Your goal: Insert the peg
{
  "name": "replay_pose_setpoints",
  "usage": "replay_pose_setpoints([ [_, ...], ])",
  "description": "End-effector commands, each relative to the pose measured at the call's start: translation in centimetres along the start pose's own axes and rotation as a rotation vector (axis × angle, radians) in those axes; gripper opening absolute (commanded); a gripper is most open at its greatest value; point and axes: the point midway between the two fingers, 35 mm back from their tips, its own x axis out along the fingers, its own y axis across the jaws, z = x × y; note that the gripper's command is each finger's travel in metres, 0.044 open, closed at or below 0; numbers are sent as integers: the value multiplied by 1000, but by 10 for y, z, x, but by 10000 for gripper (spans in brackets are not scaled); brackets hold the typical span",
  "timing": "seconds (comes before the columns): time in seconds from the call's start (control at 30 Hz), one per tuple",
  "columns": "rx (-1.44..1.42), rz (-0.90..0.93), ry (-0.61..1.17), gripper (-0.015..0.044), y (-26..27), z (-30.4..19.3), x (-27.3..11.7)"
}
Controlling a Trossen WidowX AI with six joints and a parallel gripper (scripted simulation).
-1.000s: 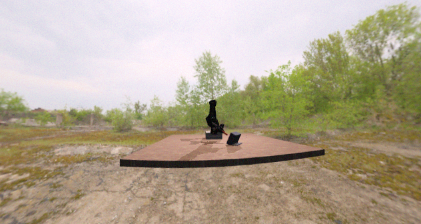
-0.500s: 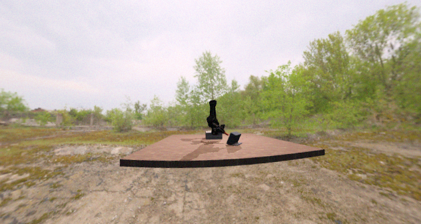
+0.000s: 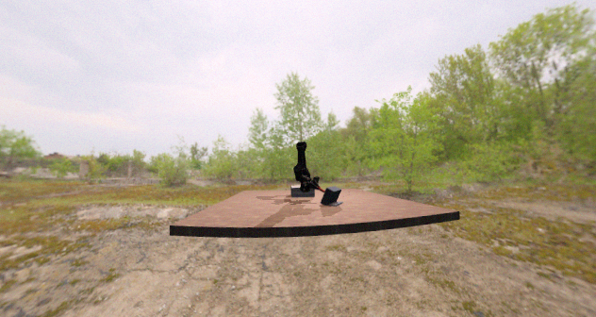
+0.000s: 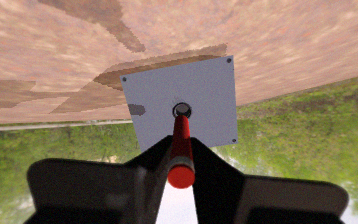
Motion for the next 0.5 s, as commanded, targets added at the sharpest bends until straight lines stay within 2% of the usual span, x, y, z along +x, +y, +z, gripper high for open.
replay_pose_setpoints([
  [0.0, 4, -4, 2, 0, 0, 1, 5],
  [0.47, 0, -7, 4, 0, -2, 2, 19],
])
